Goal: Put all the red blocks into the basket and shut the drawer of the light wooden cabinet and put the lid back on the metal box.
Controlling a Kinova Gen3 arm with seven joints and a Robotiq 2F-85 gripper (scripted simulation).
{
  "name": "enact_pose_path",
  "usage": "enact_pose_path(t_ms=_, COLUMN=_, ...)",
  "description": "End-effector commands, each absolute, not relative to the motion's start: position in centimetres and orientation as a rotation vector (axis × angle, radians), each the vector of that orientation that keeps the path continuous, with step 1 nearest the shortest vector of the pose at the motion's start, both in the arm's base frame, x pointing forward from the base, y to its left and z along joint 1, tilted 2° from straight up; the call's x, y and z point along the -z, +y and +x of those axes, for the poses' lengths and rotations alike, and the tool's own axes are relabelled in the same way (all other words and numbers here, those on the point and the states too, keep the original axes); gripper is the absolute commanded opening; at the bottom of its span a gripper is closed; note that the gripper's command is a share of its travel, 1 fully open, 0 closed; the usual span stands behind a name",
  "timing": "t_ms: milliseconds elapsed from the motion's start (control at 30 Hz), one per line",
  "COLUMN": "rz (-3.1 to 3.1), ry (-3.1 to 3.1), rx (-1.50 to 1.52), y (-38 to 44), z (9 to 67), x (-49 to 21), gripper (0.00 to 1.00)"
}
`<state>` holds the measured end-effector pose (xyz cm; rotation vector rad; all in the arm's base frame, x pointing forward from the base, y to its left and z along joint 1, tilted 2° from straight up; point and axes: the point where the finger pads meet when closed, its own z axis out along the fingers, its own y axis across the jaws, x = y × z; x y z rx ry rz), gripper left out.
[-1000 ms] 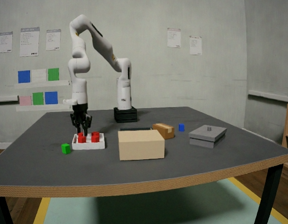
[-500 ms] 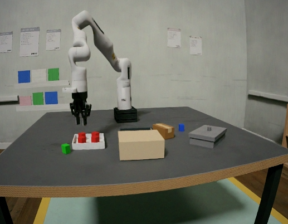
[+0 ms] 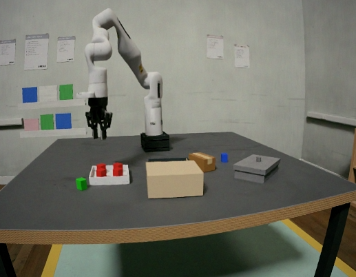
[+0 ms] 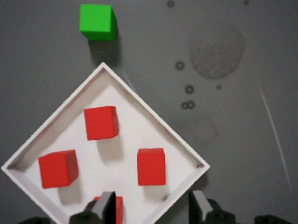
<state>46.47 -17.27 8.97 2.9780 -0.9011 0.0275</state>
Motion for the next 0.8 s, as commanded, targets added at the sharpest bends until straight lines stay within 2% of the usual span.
enact_pose_path(t_ms=0, rz=2.978, ry=-0.901, rx=-0.03, y=-17.2, z=46.5, x=-10.2, gripper=0.51)
enact_pose_path(t_ms=767, rz=2.978, ry=-0.901, rx=-0.03, y=-17.2, z=46.5, x=-11.7, gripper=0.51)
